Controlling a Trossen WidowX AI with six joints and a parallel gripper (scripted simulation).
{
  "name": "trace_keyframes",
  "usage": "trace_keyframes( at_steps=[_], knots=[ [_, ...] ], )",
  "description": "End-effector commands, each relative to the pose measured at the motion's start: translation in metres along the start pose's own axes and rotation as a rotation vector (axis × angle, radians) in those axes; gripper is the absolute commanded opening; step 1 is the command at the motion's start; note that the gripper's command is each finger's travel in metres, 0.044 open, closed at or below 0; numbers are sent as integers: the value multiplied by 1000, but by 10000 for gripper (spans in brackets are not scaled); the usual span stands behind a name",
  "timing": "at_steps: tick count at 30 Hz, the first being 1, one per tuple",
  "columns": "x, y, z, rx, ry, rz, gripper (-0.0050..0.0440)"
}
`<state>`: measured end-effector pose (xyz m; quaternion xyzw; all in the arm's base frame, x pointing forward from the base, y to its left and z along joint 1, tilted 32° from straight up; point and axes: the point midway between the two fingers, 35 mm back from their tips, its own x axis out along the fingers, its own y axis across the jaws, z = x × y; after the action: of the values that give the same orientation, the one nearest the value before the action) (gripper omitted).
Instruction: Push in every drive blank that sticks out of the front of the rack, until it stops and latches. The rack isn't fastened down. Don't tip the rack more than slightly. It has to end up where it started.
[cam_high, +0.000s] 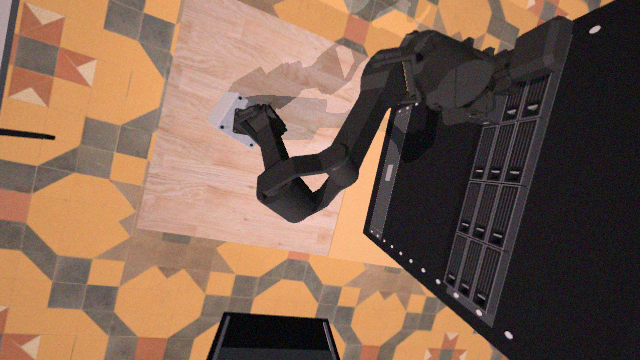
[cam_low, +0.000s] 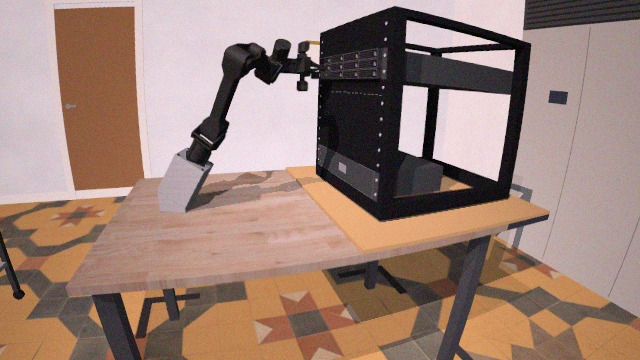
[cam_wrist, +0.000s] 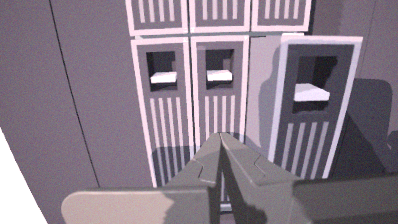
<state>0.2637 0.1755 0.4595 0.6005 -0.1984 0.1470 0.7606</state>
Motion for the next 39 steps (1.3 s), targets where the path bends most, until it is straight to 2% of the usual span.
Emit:
trace_keyframes(
  at_steps=[1,34,39],
  knots=[
    [4,8,4,20,-11,14,-50],
    [7,8,5,20,-11,14,-50],
    [-5,8,4,20,-11,14,-50]
  ],
)
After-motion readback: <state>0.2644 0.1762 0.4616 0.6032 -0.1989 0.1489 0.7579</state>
